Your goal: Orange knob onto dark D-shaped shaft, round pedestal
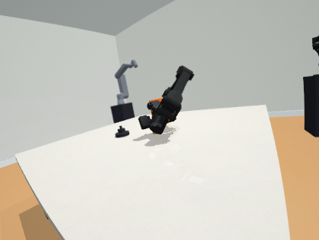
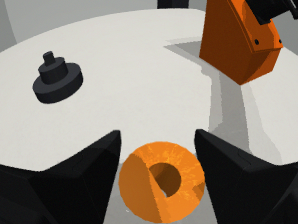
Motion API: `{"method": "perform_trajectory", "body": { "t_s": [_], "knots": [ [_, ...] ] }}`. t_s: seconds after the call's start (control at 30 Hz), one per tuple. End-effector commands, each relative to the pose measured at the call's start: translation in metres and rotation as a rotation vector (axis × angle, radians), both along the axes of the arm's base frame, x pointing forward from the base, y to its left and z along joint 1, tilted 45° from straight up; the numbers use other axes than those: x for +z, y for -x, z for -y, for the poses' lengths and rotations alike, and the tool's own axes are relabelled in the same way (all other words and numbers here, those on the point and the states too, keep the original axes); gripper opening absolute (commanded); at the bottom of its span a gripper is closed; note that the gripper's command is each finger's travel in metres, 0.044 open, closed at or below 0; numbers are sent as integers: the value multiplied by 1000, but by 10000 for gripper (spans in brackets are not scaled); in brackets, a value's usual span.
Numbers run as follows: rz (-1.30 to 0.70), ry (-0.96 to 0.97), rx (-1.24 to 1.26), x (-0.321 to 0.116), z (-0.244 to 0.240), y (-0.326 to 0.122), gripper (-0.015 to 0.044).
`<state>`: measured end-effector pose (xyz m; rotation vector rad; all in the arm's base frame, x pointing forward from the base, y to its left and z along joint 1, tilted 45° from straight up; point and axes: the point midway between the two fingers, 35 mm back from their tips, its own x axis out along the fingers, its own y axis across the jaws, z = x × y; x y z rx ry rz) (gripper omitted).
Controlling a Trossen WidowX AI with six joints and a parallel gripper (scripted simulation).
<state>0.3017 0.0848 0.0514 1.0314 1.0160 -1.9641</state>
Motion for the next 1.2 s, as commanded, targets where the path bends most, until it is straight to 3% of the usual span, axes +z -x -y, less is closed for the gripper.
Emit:
{"method": "perform_trajectory", "body": {
  "t_s": [0.0,0.67,0.9,1.17],
  "knots": [
    [1,0,0,0,0,0,260],
    [1,0,0,0,0,0,260],
    [1,0,0,0,0,0,440],
    [3,-1,1,1,2,0,440]
  ]
}}
